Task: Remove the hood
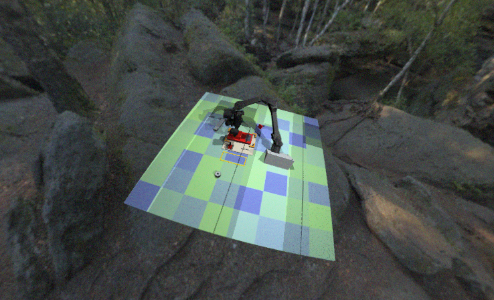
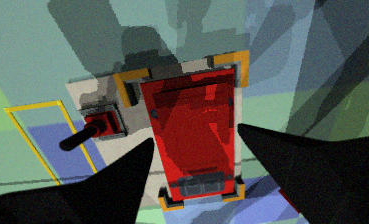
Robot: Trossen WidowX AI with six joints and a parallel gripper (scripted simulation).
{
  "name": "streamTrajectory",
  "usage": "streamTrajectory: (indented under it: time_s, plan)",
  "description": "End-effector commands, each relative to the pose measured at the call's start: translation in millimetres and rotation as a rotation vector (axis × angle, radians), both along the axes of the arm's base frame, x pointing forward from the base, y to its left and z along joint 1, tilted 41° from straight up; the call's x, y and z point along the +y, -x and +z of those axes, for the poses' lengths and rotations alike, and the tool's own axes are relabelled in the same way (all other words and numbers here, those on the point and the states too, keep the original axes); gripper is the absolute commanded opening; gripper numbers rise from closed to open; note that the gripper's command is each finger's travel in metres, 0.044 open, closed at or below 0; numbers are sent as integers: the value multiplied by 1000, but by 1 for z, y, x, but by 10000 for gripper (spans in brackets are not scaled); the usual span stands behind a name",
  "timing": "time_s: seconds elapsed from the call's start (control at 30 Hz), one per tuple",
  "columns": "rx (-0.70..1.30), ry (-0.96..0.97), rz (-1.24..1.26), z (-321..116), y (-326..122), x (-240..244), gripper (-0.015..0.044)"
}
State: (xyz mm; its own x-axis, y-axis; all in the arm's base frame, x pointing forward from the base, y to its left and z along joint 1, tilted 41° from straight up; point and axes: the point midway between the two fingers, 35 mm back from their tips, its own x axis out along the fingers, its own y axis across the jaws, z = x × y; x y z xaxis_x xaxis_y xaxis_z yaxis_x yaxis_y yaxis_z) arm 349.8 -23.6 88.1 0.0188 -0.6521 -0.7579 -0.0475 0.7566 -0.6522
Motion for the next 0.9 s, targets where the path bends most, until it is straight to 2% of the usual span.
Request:
streamTrajectory:
  time_s: [0.0,0.87]
  plan:
    - [3,6,4,-2,0,-2,440]
    - [3,7,4,-11,0,-11,440]
